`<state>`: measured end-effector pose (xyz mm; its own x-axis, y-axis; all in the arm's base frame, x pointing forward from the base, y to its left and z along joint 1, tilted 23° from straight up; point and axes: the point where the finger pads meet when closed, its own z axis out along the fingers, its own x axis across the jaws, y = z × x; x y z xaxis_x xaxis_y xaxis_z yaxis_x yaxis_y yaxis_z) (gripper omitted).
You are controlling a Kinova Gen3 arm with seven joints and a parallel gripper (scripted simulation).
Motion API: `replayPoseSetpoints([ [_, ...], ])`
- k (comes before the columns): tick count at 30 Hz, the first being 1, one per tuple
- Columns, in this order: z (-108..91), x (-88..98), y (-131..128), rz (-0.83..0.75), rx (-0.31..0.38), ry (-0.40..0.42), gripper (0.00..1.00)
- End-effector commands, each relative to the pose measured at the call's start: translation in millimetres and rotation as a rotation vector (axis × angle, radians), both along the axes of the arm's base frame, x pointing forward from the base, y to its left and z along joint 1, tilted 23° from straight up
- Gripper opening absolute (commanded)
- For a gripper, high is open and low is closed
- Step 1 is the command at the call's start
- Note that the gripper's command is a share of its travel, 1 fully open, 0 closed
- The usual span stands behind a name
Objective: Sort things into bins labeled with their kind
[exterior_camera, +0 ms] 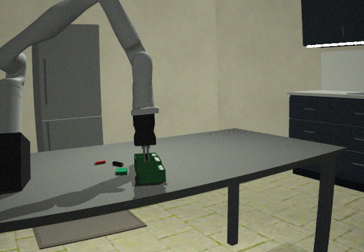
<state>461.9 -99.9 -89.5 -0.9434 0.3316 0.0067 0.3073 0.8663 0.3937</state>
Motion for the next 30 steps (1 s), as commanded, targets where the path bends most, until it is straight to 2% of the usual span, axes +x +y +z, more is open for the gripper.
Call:
replayPoseSetpoints([
  [1,-4.2,-0.3,3.3,0.003,0.003,0.003,0.00],
  [18,-7.5,-0.7,4.5,0.003,0.003,0.003,0.00],
  [19,-7.5,-0.7,4.5,0.003,0.003,0.003,0.62],
  [30,-7.4,-0.6,4.4,0.003,0.003,0.003,0.62],
])
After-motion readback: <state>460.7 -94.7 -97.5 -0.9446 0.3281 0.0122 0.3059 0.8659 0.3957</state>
